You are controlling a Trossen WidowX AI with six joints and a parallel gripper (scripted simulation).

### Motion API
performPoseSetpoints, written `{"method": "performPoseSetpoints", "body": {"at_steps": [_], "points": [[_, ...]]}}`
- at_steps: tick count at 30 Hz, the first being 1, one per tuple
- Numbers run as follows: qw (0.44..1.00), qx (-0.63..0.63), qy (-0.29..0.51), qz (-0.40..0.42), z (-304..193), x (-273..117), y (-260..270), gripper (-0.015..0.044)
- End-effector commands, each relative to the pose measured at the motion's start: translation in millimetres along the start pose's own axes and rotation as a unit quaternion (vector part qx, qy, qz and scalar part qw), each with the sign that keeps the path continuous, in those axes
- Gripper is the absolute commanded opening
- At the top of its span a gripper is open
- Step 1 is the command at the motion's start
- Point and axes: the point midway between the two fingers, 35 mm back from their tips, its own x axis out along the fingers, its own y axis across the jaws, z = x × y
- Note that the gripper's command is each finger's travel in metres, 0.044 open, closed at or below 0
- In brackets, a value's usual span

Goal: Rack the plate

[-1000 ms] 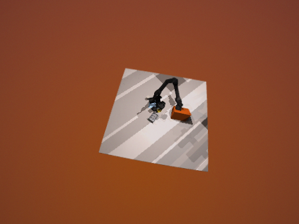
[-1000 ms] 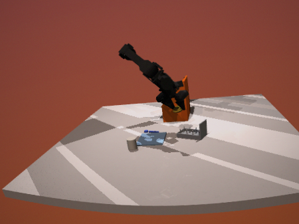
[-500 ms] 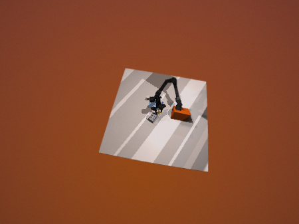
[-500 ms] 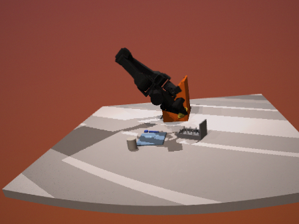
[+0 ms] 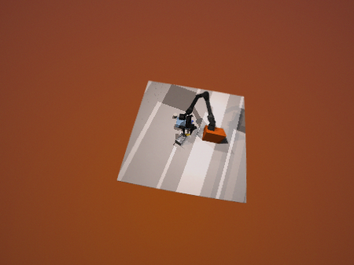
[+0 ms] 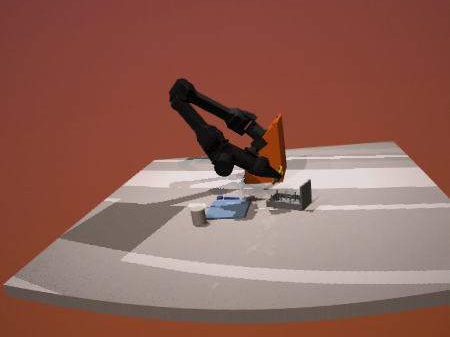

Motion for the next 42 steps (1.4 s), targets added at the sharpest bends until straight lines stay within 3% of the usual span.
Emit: {"method": "performPoseSetpoints", "body": {"at_steps": [1, 27, 42], "points": [[0.998, 0.021, -0.030, -0.042, -3, 3, 3, 0.0000], [0.944, 0.115, -0.108, -0.289, -34, -14, 11, 0.0000], [0.943, 0.117, -0.106, -0.293, -34, -11, 6, 0.0000]]}}
